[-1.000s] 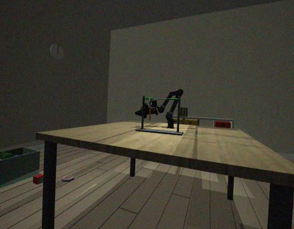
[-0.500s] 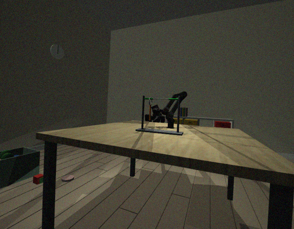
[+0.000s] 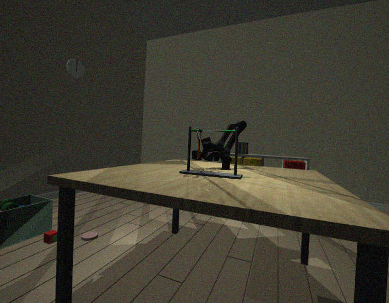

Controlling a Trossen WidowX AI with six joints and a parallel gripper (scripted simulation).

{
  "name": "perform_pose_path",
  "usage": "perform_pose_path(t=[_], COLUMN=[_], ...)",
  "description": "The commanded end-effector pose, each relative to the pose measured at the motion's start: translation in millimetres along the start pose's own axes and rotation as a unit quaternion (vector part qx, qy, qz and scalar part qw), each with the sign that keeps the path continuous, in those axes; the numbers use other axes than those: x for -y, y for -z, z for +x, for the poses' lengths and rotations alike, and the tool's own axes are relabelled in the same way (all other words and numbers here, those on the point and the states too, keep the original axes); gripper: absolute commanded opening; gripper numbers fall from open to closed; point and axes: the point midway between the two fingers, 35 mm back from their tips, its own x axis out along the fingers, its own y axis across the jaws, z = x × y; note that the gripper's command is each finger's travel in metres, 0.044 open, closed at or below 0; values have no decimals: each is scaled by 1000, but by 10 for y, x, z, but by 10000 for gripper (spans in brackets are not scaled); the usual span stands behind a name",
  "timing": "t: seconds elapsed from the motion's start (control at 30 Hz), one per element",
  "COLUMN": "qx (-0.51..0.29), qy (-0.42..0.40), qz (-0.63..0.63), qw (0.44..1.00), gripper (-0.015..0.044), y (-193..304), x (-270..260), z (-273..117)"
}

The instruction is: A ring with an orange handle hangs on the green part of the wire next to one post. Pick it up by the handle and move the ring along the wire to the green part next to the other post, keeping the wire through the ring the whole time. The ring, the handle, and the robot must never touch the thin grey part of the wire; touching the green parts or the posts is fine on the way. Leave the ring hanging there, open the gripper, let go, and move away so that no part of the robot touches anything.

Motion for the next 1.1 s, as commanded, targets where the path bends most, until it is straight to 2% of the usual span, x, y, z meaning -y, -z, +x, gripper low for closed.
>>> perform_pose_path(t=[0.0,0.17,1.07], qx=[13,31,30], qy=[4,7,7], qz=[-4,-2,-3], qw=[1000,999,1000], gripper=[160,160,160], y=[-159,-321,-379], x=[20,10,53], z=[111,218,540])
